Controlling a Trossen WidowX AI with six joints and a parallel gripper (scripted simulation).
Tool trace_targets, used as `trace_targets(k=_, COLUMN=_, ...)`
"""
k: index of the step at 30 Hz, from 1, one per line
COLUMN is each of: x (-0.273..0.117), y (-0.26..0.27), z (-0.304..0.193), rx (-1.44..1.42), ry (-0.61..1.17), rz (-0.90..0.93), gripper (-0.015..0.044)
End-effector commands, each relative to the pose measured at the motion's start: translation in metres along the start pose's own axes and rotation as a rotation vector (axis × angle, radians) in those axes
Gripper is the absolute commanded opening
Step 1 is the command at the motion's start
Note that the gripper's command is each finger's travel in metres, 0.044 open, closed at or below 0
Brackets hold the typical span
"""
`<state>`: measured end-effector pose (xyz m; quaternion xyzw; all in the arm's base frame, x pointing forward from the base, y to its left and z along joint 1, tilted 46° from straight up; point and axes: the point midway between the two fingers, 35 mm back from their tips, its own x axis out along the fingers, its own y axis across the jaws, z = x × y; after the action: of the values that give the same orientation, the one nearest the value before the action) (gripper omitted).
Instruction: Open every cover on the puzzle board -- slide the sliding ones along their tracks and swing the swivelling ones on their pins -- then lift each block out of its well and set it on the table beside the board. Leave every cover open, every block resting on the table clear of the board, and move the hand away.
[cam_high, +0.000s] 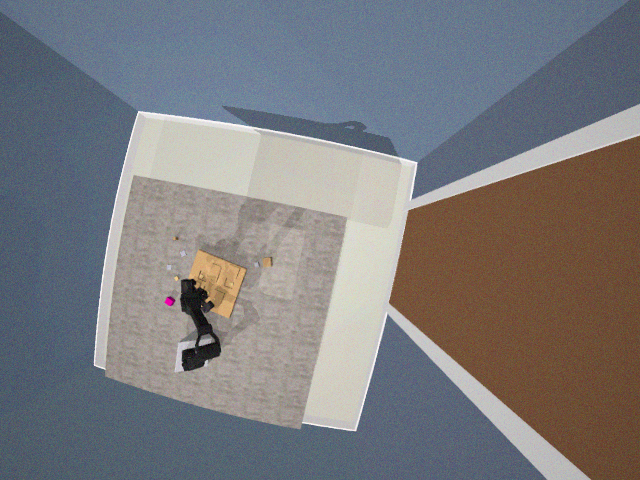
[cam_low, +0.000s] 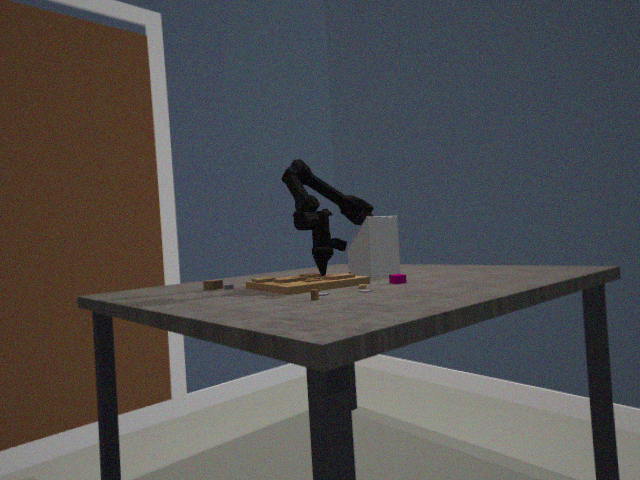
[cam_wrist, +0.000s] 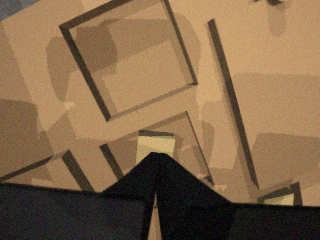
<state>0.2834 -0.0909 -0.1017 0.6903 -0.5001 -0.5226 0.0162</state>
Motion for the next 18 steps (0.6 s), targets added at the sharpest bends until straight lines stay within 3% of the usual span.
trace_targets(k=1, x=0.0040, y=0.0018, z=0.0006, rx=-0.005, ry=0.000, rz=0.007, gripper=0.0000)
trace_targets(k=18, x=0.0065, y=-0.0033, z=-0.0063, rx=0.058, ry=0.000, rz=0.007, gripper=0.0000)
